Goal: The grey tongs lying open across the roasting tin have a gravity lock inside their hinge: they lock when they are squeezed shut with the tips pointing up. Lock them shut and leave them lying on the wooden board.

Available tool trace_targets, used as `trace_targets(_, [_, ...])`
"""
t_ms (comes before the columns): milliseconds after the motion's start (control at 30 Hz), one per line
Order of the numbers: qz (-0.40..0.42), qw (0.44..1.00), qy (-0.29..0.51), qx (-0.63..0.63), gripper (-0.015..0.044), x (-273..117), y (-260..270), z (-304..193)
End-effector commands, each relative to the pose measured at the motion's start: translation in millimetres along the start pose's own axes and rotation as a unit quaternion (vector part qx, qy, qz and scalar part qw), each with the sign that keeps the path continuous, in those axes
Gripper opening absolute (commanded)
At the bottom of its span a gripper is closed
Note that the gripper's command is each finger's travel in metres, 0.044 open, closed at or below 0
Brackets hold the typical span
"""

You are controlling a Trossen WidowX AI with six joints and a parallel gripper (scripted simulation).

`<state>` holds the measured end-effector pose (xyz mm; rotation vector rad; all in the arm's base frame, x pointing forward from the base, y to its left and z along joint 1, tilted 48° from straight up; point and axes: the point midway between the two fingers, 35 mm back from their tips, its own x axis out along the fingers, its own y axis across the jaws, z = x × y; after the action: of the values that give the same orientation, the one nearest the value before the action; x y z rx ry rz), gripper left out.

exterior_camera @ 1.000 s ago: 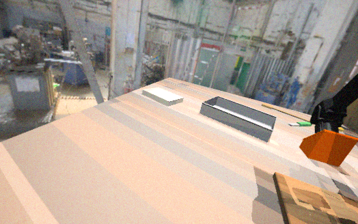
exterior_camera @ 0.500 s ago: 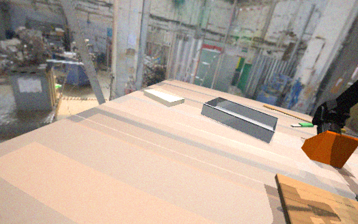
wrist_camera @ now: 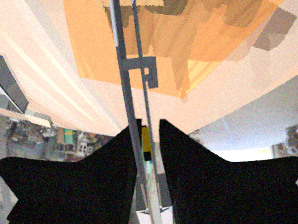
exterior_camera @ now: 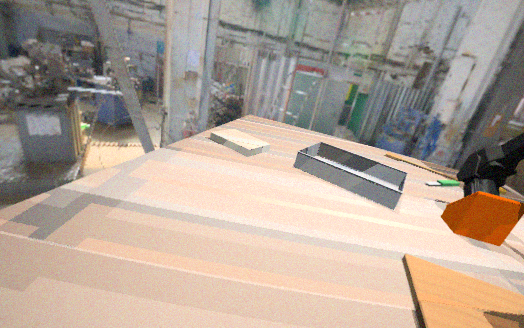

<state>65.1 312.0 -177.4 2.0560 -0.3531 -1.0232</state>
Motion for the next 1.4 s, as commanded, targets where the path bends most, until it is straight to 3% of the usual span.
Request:
trace_targets(0, [-0.008, 0.997, 0.079, 0.008, -0.0150, -6.5, 0.6, 0.4])
trace_targets(267, [-0.038, 0.970, 0.239, 0.017, -0.0150, -23.6, 1.8, 6.2])
trace_targets(1367, [-0.039, 0.969, 0.242, 0.018, -0.0150, -24.1, 1.8, 6.3])
